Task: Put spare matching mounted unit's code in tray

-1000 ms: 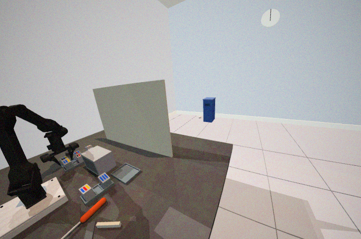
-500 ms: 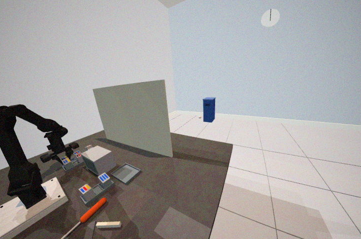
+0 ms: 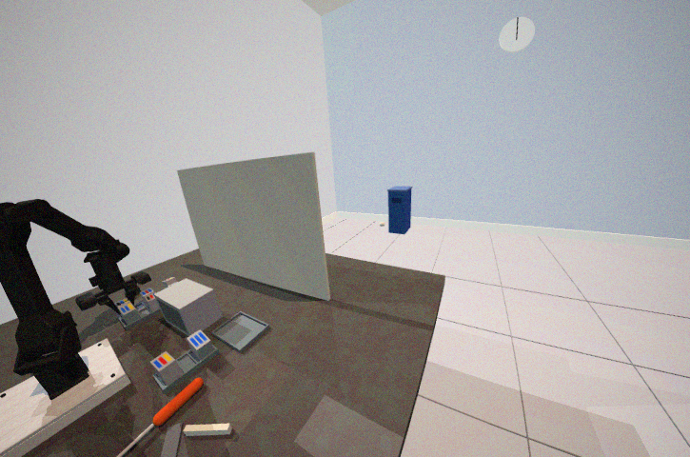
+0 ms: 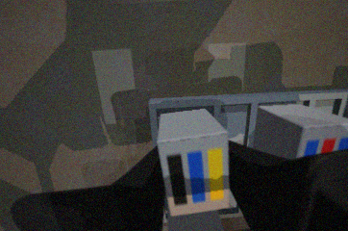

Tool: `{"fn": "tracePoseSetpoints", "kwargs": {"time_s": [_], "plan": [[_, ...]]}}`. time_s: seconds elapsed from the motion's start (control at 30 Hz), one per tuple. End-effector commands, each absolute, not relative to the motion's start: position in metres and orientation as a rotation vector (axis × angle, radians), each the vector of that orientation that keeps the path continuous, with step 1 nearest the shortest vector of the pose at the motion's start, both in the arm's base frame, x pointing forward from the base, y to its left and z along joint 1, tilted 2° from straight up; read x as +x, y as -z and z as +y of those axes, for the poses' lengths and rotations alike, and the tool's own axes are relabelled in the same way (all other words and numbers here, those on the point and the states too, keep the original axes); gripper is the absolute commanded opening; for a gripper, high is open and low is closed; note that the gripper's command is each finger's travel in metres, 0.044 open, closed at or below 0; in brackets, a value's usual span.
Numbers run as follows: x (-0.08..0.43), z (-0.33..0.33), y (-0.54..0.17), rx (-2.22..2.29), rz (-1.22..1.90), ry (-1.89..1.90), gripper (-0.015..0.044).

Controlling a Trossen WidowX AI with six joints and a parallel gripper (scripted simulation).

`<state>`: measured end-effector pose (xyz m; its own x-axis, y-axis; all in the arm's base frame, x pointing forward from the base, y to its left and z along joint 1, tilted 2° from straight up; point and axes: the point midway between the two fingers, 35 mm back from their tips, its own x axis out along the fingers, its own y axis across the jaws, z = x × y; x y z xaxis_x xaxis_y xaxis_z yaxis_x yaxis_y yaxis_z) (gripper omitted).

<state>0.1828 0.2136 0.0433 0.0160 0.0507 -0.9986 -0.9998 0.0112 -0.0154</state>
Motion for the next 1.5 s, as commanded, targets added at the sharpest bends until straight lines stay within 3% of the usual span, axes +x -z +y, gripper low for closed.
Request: {"fn": "tracePoseSetpoints", "kwargs": {"time_s": [0.0,1.1,1.47], "plan": [[0.185,0.215,-0.061,-1.17,1.157,-1.21,0.0],[0.174,0.213,-0.189,-1.17,1.16,-1.208,0.0],[0.194,0.199,-0.192,-1.146,1.179,-1.179,0.0]]}}
